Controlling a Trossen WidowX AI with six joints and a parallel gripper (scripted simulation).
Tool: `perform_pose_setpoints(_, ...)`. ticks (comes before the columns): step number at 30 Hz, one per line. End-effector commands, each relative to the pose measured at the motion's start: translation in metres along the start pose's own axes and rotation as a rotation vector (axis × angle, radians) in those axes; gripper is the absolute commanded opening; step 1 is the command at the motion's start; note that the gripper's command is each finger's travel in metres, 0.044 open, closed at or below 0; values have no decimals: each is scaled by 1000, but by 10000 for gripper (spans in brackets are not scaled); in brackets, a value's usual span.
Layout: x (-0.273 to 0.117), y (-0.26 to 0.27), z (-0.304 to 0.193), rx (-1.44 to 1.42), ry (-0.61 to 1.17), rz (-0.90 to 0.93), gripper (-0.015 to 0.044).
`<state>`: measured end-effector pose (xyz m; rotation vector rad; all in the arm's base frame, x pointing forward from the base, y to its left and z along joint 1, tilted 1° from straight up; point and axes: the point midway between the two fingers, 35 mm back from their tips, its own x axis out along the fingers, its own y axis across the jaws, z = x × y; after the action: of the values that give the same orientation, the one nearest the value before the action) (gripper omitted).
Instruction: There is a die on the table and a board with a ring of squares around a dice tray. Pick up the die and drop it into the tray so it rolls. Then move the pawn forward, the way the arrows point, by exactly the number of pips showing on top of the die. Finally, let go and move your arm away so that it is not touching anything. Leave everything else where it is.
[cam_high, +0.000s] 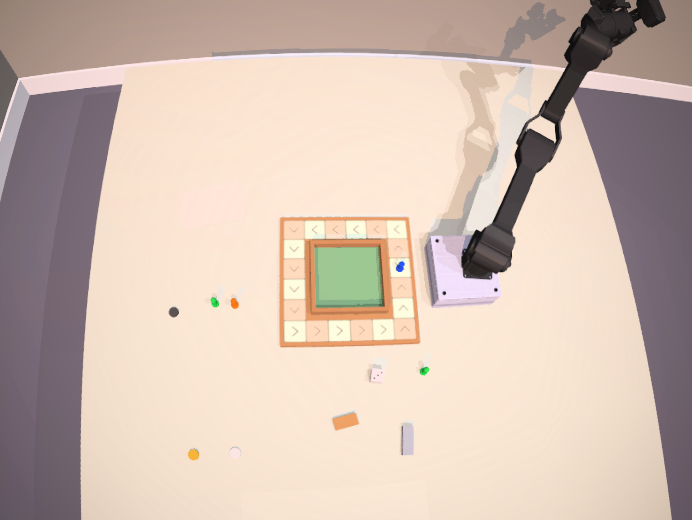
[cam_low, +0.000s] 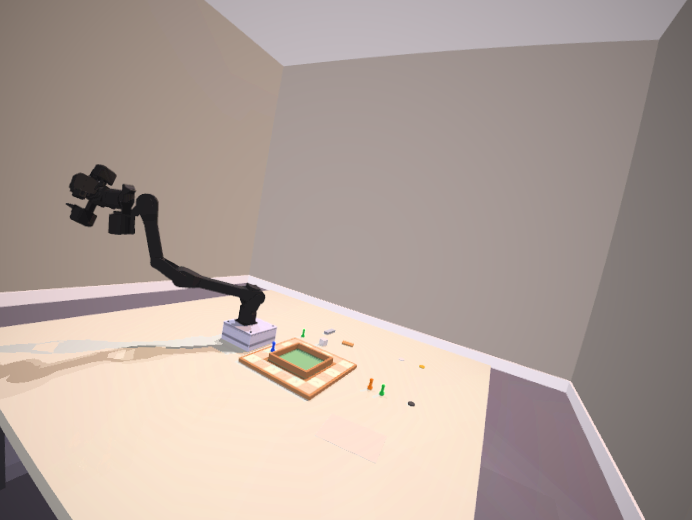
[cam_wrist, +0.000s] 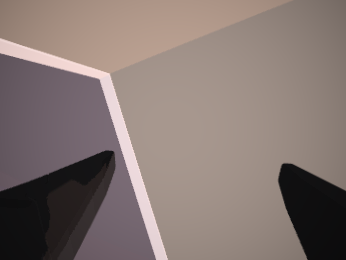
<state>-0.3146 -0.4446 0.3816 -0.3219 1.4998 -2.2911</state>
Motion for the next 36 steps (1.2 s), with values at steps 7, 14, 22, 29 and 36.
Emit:
perform_pose_setpoints(7,-30,-84,9,97,-99,-173,275)
perform_pose_setpoints(14,-84,-183,6,198,-208,-401,275)
perform_pose_setpoints(22,-167,-285,-17,299,-312,-686,275)
perform_pose_setpoints(29,-256,-357,-53,383,-384,-953,275)
perform_pose_setpoints(36,-339,-395,-89,498,-486,-1187,275)
